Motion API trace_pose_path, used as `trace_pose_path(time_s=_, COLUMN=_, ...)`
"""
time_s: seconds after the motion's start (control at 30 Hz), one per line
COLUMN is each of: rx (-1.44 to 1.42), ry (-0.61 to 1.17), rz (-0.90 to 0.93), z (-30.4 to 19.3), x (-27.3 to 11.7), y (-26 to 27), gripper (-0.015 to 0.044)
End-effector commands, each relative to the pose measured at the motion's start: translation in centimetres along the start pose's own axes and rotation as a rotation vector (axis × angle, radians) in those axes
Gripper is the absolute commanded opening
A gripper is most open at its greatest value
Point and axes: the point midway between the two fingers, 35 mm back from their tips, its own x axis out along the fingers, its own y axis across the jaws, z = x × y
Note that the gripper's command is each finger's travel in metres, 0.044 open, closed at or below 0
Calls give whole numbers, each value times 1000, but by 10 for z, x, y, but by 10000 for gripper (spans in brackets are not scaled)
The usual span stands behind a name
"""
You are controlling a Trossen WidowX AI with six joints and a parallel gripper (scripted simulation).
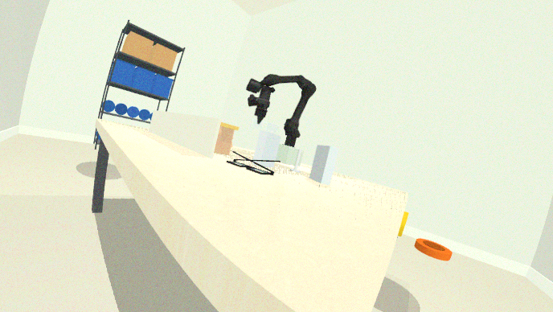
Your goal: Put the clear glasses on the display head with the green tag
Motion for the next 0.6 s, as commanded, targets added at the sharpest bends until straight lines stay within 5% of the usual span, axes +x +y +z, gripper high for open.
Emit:
trace_pose_path(time_s=0.0, rx=-124, ry=-11, rz=23, z=-4, x=-6, y=-7, gripper=0)
trace_pose_path(time_s=0.57, rx=-565, ry=-77, rz=74, z=-16, x=-21, y=-29, gripper=0)
